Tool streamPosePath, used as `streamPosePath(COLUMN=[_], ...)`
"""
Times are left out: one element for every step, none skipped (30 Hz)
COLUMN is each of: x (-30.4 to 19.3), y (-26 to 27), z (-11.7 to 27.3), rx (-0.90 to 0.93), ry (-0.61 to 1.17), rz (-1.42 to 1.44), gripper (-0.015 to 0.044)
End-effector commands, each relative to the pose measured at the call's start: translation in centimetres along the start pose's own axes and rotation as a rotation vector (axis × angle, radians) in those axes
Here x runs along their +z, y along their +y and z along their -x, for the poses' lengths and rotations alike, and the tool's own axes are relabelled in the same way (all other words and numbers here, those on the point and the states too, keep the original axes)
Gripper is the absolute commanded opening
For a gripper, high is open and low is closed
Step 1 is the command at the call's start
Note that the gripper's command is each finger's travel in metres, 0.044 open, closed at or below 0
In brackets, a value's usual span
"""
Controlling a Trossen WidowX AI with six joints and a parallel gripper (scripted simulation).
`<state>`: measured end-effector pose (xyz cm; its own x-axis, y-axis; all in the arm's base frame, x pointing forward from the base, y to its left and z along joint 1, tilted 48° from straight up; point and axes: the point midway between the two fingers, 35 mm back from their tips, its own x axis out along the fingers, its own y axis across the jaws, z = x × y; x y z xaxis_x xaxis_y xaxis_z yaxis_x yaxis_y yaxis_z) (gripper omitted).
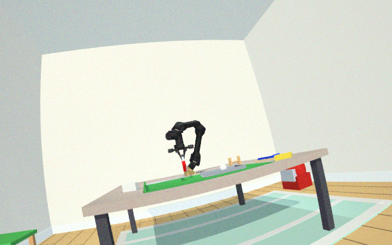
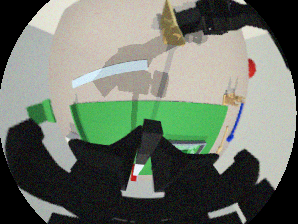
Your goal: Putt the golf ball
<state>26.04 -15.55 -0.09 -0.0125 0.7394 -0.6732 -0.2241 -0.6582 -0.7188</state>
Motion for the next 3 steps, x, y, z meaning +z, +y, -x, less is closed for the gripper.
streamPosePath(x=[-0.03,-0.03,-0.03], y=[0.08,0.08,0.08], z=[0.04,0.04,0.04], rx=[0.001,0.001,0.001], ry=[0.005,0.005,0.005], rz=[-0.001,-0.001,-0.001], gripper=[0.0000,0.0000,0.0000])
